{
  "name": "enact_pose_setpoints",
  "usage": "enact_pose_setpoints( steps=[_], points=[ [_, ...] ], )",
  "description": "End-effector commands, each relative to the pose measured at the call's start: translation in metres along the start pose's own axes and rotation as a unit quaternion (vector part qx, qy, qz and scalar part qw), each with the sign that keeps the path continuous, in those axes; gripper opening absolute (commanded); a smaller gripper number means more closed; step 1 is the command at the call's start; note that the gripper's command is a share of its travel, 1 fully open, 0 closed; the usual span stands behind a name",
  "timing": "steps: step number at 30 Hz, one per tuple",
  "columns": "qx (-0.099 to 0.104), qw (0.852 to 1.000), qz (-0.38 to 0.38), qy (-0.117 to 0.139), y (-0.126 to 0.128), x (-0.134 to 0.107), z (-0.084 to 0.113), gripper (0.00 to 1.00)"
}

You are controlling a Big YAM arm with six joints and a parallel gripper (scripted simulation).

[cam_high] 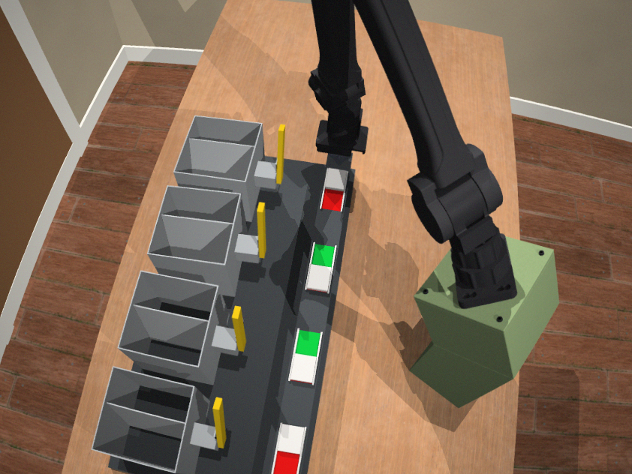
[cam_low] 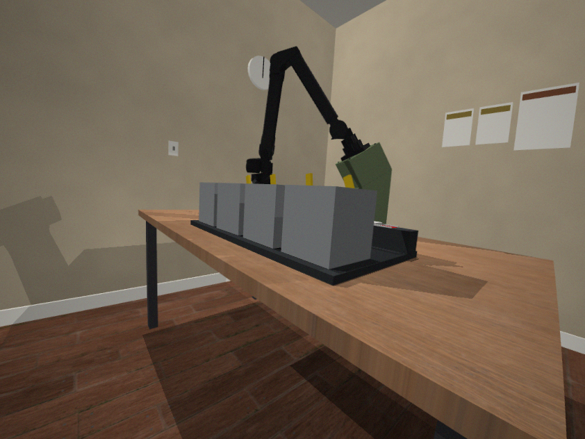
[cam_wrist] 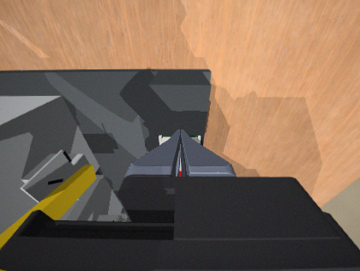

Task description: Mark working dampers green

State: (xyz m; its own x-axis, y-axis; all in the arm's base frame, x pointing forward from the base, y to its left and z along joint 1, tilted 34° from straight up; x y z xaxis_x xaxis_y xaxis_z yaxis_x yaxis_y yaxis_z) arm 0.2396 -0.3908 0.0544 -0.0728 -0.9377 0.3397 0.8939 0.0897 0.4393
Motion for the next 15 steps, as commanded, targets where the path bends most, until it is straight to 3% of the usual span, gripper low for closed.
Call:
enact_pose_setpoints(
  steps=[1,15],
  points=[
    [0.004,1.000,0.001,-0.007,0.0055,0.0070,-0.0073,0.00],
    [0.002,1.000,0.000,-0.005,0.0041,0.0091,-0.0069,0.00]
  ],
)
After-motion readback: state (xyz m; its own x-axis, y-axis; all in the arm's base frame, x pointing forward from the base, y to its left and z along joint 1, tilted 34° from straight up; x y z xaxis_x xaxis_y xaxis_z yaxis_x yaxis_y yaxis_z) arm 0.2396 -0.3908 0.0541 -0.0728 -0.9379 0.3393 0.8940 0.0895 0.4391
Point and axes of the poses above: the point where the finger pads meet when closed, its own z axis back along the fingers, its own y axis across the jaws, x = y × z, the point moved 6 cm from there along z, back along the fingers, and after that the axes turned 7 degrees about z, right-handed, at the moved point
